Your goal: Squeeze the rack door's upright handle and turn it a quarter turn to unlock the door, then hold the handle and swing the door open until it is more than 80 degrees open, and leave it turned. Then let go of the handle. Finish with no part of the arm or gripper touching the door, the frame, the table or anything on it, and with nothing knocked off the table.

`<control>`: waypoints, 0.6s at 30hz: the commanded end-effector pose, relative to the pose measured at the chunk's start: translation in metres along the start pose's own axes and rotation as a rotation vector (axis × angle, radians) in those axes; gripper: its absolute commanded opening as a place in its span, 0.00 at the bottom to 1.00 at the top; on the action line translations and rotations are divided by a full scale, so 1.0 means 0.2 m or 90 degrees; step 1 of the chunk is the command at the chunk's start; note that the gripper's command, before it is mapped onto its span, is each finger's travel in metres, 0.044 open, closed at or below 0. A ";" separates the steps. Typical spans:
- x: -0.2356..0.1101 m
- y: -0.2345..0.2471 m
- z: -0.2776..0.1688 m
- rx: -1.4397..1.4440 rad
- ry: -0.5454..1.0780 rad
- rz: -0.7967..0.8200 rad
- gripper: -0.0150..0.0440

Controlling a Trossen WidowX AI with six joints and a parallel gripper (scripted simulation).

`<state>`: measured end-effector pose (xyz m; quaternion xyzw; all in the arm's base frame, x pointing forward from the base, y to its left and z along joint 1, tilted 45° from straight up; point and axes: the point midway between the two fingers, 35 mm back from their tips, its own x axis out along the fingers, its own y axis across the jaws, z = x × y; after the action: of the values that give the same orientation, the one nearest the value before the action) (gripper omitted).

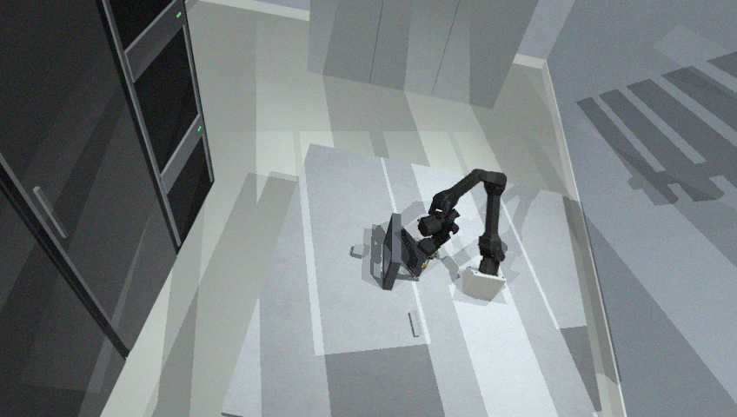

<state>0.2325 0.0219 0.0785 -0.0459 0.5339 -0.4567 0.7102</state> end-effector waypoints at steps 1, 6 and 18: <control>0.00 -0.05 0.01 -0.051 -0.006 -0.002 0.28; 0.00 -0.11 0.03 -0.102 -0.005 -0.003 0.28; 0.00 -0.24 0.09 -0.212 -0.005 -0.004 0.28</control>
<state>0.2187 -0.0077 0.1071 -0.1445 0.5920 -0.3792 0.6963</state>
